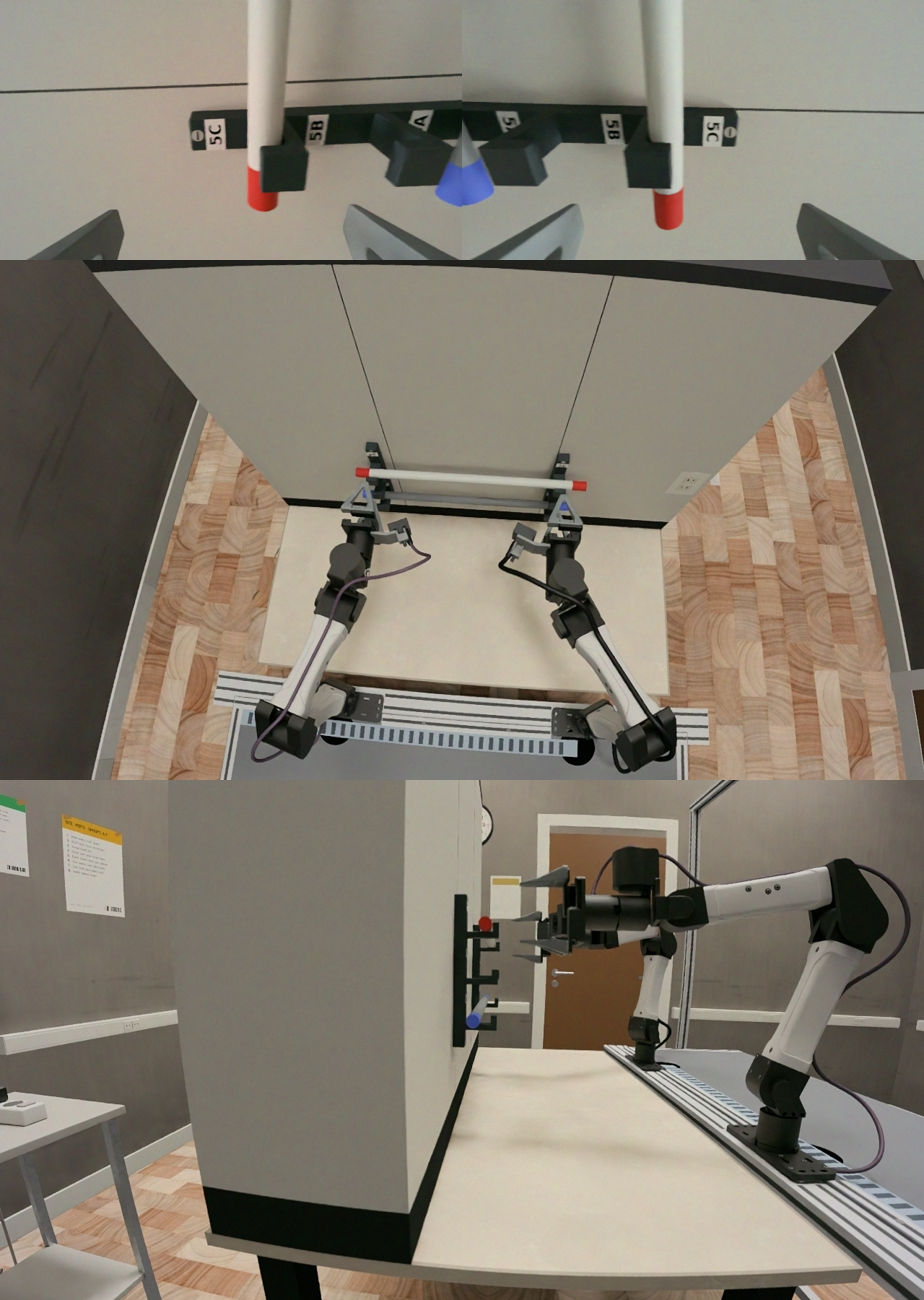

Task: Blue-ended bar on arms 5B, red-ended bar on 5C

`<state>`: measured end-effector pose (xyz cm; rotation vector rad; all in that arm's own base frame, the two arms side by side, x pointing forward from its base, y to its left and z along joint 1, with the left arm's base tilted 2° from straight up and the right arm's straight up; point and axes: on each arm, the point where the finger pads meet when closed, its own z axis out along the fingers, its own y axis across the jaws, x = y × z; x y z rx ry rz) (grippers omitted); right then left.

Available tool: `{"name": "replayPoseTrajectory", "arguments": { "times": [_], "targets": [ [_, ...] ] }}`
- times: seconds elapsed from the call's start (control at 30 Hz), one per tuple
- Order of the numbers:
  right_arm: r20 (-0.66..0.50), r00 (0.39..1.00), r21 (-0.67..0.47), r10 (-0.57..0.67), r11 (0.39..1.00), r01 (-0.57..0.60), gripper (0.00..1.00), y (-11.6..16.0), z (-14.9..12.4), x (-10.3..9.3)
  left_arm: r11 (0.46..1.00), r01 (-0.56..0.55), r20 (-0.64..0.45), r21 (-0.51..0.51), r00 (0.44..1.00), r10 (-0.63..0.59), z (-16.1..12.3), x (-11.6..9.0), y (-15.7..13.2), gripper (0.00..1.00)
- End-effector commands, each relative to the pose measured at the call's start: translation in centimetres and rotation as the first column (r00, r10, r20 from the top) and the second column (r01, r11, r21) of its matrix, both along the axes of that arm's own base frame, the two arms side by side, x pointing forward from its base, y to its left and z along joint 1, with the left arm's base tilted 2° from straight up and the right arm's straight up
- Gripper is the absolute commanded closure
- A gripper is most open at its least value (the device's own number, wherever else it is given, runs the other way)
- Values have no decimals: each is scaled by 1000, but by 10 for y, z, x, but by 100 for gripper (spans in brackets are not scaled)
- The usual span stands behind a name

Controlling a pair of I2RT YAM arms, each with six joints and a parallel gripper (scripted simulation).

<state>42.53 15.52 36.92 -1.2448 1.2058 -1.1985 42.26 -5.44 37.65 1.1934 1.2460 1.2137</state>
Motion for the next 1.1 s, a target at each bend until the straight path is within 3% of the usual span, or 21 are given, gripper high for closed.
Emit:
{"name": "replayPoseTrajectory", "arguments": {
  "times": [0.0,1.07],
  "targets": [
    [29,1000,12,0,1000,0,5,3,-2,-4,1000,-7,31,-11,1000,7,-4,-3,-2,5],
    [29,1000,12,0,1000,0,22,31,-95,-2,1000,-7,31,-11,1000,7,-92,2,-31,22]
  ]
}}
